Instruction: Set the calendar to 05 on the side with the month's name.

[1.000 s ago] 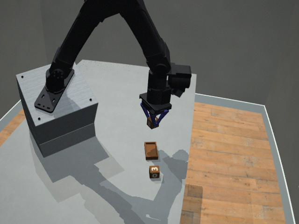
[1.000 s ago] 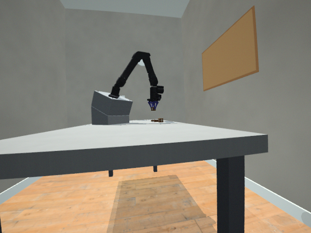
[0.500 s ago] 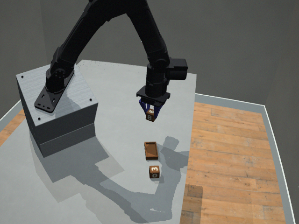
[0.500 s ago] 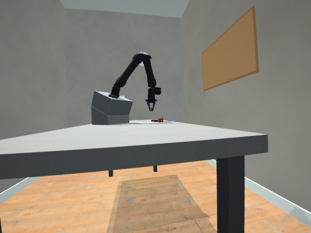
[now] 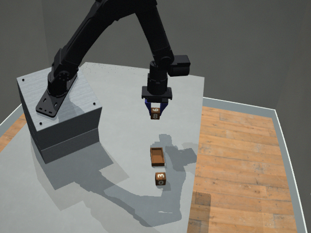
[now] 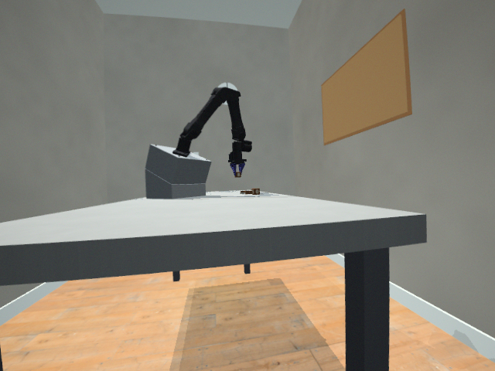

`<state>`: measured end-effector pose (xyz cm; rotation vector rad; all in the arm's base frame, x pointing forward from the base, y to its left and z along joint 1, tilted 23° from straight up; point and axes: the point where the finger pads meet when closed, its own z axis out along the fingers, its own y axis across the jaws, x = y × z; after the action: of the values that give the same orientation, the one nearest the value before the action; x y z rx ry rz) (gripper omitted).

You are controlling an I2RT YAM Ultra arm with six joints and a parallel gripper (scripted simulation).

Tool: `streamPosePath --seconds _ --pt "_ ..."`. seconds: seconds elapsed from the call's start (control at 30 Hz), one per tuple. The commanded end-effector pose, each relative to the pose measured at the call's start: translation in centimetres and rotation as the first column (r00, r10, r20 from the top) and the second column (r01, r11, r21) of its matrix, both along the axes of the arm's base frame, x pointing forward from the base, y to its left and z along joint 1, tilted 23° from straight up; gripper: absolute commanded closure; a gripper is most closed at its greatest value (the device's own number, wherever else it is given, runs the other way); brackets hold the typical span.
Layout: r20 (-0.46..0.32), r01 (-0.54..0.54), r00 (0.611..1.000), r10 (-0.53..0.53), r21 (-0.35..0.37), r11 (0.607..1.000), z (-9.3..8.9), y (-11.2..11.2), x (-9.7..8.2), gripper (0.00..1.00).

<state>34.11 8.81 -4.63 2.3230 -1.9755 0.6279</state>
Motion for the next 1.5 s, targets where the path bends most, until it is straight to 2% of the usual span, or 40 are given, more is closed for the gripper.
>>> streamPosePath --seconds 0.0,0.47,0.77,1.23,1.47 --pt "-0.006 -0.069 0.998 0.069 -0.013 0.998 0.3 0.5 0.2 0.73" --pt "-0.006 -0.069 0.998 0.069 -0.013 0.998 0.2 0.5 0.2 0.73" --pt "-0.007 -0.069 0.998 0.069 -0.013 0.998 -1.4 0.0 0.7 0.73" --pt "-0.007 -0.069 0.998 0.069 -0.014 0.997 -7.1 -1.8 2.6 0.73" --pt "-0.007 -0.069 0.998 0.069 -0.014 0.997 -8.2 -2.1 3.0 0.73"
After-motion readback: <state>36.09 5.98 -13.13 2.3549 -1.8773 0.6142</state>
